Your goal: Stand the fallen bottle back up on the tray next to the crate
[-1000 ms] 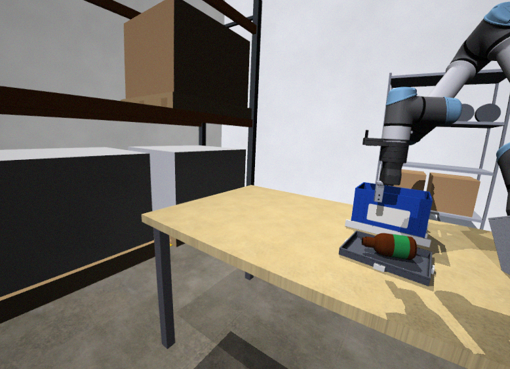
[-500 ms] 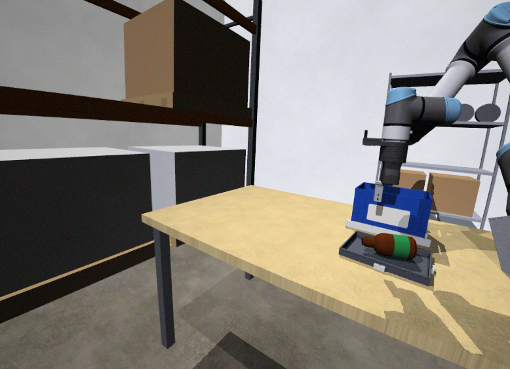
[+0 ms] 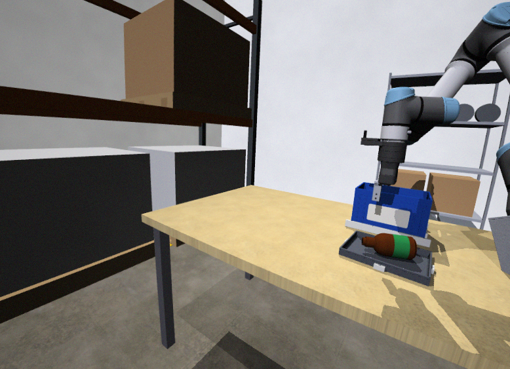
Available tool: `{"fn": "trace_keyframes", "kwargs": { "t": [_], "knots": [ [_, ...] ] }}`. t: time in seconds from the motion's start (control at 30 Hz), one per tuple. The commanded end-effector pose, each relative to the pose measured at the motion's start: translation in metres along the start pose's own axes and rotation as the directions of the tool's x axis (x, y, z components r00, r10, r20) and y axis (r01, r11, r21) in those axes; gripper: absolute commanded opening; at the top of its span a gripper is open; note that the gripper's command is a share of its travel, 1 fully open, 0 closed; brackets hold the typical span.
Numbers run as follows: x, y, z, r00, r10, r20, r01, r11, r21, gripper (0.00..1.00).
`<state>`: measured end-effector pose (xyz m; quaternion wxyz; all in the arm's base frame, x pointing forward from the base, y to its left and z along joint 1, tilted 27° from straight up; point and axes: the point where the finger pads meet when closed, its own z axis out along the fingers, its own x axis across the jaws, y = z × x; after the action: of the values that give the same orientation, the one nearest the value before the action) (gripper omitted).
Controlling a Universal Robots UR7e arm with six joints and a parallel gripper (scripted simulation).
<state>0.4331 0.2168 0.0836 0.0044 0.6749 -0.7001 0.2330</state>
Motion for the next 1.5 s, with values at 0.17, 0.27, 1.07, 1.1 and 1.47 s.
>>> {"fn": "trace_keyframes", "kwargs": {
  "t": [0.17, 0.27, 1.07, 1.1, 1.47],
  "knots": [
    [0.006, -0.004, -0.001, 0.951, 0.308, -0.003, -0.308, 0.951, 0.001, 0.0],
    [0.006, -0.004, -0.001, 0.95, 0.312, -0.003, -0.312, 0.95, 0.001, 0.0],
    [0.015, -0.004, -0.001, 0.527, 0.85, -0.001, -0.85, 0.527, 0.002, 0.0],
    [0.016, -0.004, -0.001, 0.489, 0.872, -0.001, -0.872, 0.489, 0.003, 0.0],
    [0.017, -0.001, -0.001, 0.199, 0.98, 0.0, -0.98, 0.199, 0.003, 0.0]
  ]
}}
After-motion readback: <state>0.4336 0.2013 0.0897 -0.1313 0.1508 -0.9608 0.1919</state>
